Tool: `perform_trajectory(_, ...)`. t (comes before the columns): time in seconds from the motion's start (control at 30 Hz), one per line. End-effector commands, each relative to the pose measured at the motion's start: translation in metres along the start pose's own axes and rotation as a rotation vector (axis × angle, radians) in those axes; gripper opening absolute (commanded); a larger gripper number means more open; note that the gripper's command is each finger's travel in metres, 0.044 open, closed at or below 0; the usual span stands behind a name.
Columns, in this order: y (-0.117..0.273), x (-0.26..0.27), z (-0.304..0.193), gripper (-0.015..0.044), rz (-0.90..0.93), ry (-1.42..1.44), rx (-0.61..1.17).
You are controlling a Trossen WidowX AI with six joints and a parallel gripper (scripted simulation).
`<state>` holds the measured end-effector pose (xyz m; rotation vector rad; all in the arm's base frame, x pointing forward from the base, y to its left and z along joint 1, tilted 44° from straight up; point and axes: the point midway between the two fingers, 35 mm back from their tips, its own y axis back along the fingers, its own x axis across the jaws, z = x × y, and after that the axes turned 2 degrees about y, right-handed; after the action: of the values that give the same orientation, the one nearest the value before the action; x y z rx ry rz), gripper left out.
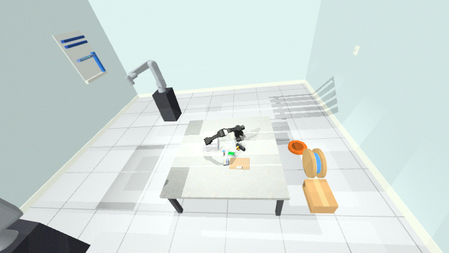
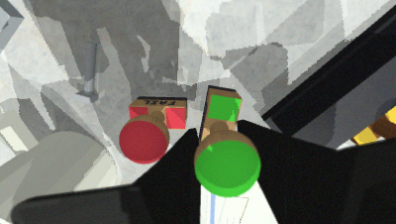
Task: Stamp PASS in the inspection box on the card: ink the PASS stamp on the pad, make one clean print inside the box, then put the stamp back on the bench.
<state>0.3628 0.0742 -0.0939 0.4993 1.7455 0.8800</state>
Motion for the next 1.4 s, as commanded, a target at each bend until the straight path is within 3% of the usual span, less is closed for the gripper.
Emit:
perform_trajectory(0.0, -0.010, -0.001, -0.004, 0.0000, -0.007, 0.008, 0.010)
perform_trajectory(0.47, -0.023, -0.002, -0.005, 0.0000, -0.008, 0.008, 0.011)
perform_trajectory(0.8, -0.021, -0.001, -0.003, 0.0259, -0.002, 0.001, 0.006)
perform_trajectory(0.9, -0.018, -0.001, -0.002, 0.0259, -0.002, 0.001, 0.006)
perform_trajectory(1.17, 0.094, 0.005, -0.002, 0.0259, -0.003, 0.009, 0.010)
perform_trajectory(1.37, 0.097, 0.005, -0.003, 0.0259, -0.004, 0.009, 0.010)
